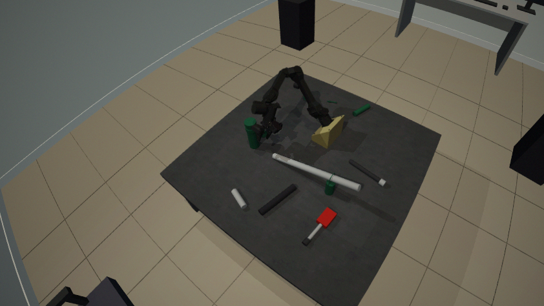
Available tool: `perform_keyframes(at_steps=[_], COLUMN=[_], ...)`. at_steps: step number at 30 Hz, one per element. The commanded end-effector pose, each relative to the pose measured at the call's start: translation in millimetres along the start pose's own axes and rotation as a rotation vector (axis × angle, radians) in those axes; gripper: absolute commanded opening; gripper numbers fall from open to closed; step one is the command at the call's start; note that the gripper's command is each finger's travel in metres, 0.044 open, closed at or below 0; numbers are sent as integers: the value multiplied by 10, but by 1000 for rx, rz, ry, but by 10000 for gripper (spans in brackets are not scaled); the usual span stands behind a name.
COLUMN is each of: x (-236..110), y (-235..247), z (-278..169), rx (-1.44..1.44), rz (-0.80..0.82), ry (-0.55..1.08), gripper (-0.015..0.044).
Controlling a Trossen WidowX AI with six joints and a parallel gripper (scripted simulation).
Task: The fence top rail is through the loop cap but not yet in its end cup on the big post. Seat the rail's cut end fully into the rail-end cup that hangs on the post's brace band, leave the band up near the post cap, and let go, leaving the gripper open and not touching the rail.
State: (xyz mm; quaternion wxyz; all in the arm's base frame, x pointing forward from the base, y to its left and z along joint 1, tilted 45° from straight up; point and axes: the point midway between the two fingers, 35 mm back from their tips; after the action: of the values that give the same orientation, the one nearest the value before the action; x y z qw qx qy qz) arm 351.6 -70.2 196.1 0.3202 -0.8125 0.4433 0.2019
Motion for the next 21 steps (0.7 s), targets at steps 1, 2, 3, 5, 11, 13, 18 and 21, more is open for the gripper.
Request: perform_keyframes(at_steps=[1, 2, 3, 5, 11, 13, 18, 21], x=[-76, -100, -125, -175, -294, -267, -401, -496], y=[-58, -74, -89, -118, -178, -170, -267, -318], z=[85, 115, 145, 203, 330, 343, 602, 758], rx=[5, 5, 5, 4, 3, 41, 374, 579], rz=[1, 1, 1, 1, -2, 0, 26, 37], ry=[1, 1, 1, 1, 3, -9, -15, -8], gripper=[440, 440, 440, 440, 440, 440, 440, 440])
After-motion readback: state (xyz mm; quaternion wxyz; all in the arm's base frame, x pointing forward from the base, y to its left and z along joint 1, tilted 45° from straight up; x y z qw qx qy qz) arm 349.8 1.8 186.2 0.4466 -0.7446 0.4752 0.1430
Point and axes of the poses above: the point midway between the two fingers, 35 mm back from their tips, its own x axis out along the fingers, its own y axis across the jaws, z = x × y, and after that the axes turned 1 degree about -x, right-handed
